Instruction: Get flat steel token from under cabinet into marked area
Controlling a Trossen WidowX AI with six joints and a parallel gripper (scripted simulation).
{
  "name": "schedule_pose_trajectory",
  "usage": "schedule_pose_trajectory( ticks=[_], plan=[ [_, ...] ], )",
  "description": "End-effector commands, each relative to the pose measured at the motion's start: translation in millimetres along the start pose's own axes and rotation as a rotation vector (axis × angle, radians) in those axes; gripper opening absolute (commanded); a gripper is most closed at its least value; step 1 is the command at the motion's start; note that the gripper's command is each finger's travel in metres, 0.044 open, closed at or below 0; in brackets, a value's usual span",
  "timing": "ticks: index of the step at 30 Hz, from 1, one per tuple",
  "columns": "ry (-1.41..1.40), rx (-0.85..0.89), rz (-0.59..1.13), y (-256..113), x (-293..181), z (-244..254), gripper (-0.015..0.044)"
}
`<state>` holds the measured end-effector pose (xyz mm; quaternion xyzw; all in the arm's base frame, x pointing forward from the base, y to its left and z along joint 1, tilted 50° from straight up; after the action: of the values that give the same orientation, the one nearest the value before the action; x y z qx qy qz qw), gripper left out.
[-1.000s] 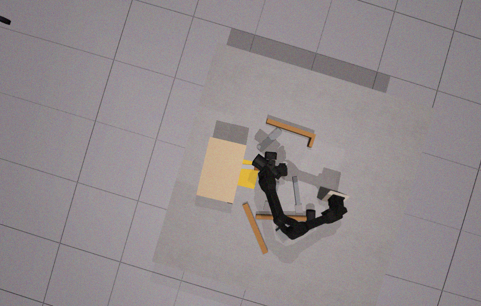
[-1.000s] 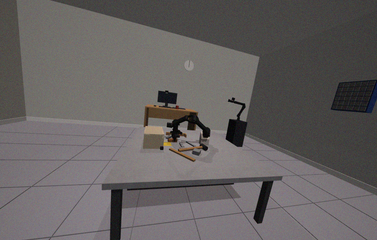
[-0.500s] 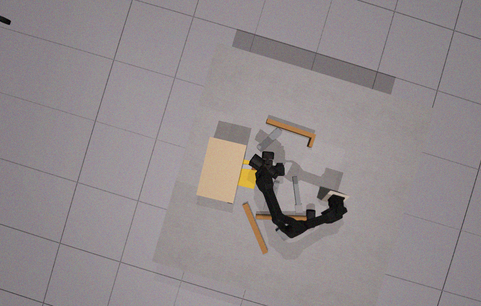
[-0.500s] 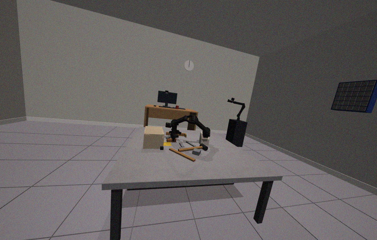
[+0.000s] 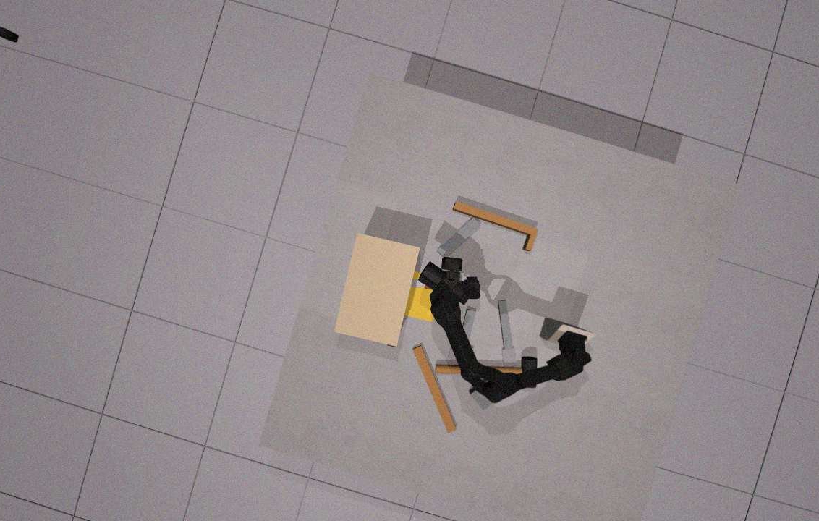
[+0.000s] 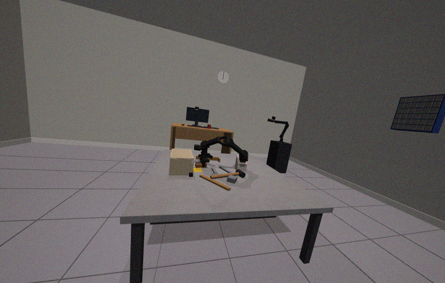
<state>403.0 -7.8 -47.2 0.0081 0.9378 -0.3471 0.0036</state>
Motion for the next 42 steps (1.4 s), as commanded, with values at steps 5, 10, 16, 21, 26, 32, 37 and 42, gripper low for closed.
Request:
schedule_pose_trajectory(
  ticks=[5,10,16,21,26,32,37,42],
  plan=[
    [0.002,0.002,0.004,-0.2,-9.7,-0.3,0.0000],
    [0.002,0.002,0.004,-0.2,-14.0,-1.2,0.0000],
    [0.002,0.001,0.004,0.5,-14.1,-5.6,0.0000],
    [0.002,0.001,0.004,1.2,-12.6,-12.9,0.0000],
    [0.002,0.001,0.004,1.1,-12.1,-15.6,0.0000],
    [0.002,0.001,0.004,1.1,-11.2,-19.1,0.0000],
    [0.002,0.001,0.004,1.2,-10.6,-22.3,0.0000],
    [0.002,0.001,0.004,1.2,-10.0,-24.7,0.0000]
  ],
)
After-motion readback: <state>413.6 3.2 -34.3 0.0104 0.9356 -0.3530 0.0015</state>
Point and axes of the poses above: the point midway between the two fingers, 35 mm back from their tips, its own y axis out along the fingers, its own z axis across the jaws, x = y × z, the point moved 4 cm from there along -y, back along the fingers, and after that the axes turned 12 degrees about y, right-handed, at the moved point
